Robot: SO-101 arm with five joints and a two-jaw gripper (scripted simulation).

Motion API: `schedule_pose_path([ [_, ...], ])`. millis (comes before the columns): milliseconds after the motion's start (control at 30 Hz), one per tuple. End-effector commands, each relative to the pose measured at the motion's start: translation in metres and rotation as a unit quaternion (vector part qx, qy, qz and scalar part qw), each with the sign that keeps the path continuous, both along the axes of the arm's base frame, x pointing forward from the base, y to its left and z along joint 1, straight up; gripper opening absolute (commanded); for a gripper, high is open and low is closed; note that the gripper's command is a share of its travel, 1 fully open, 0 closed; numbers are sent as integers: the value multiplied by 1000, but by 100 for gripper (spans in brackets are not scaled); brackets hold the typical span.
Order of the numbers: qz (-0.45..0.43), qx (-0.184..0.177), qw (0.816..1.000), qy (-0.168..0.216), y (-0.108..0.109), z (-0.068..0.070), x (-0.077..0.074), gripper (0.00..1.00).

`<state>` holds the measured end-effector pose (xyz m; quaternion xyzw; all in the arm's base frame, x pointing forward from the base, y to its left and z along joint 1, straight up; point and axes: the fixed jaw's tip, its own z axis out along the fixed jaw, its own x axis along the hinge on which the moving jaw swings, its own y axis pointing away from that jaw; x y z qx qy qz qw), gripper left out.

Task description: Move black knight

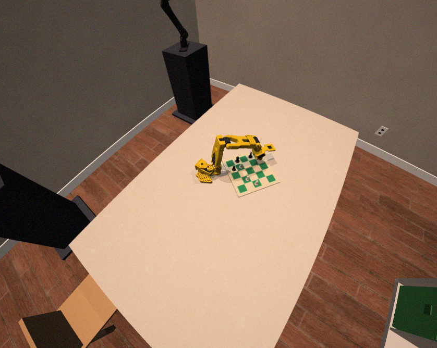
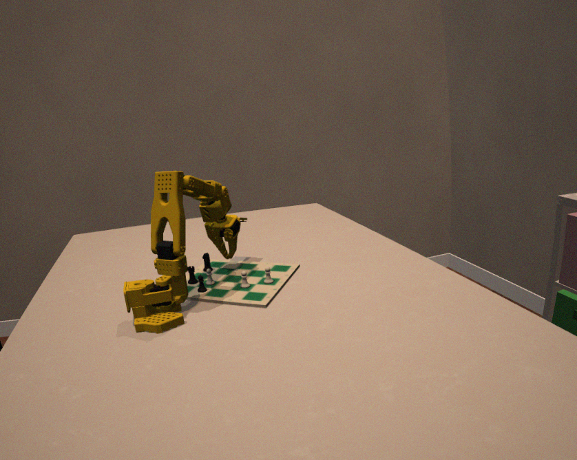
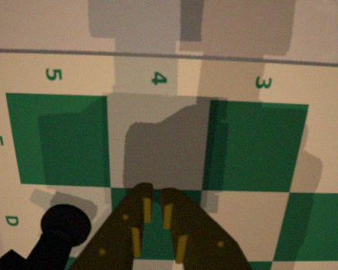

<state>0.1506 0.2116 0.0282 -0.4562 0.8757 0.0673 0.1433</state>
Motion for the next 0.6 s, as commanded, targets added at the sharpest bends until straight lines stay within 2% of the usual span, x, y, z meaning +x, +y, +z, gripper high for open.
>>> schedule_pose_path([
  [0, 0, -10, 1000, 10, -2, -6, -4, 0],
  [333, 0, -10, 1000, 10, -2, -6, -4, 0],
  [567, 0, -10, 1000, 10, -2, 2, -4, 0],
])
